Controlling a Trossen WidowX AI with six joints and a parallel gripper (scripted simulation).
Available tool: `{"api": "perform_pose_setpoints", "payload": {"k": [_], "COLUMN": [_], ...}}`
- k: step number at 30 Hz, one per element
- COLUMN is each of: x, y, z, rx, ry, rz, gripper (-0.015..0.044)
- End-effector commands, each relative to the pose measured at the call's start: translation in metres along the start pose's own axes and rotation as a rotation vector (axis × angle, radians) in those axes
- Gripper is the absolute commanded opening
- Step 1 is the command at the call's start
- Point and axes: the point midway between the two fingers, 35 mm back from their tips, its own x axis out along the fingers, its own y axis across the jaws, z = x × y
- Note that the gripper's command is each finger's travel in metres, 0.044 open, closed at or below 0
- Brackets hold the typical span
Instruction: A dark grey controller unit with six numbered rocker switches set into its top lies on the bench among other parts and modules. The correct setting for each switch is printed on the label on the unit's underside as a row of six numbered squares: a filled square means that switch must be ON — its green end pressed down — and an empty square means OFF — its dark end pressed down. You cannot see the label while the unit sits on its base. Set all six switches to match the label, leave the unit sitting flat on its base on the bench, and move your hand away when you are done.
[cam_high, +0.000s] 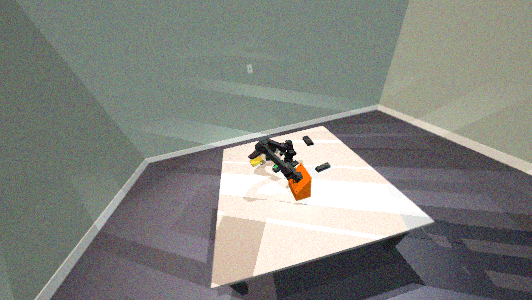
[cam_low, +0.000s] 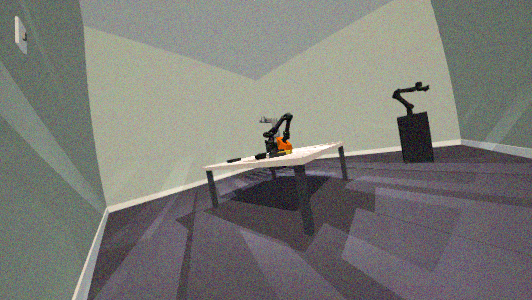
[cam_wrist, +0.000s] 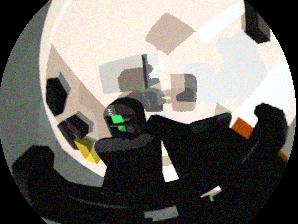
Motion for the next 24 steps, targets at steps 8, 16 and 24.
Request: {"api": "perform_pose_setpoints", "payload": {"k": [8, 16, 24], "x": [-0.011, -0.011, -0.0109], "y": [0.004, 0.0043, 0.0045], "z": [-0.0002, -0.0001, 0.0], "rx": [-0.405, -1.087, -1.769], "ry": [0.001, -0.003, -0.007], "rz": [0.013, 0.014, 0.014], "gripper": [0.0, 0.0, 0.0]}}
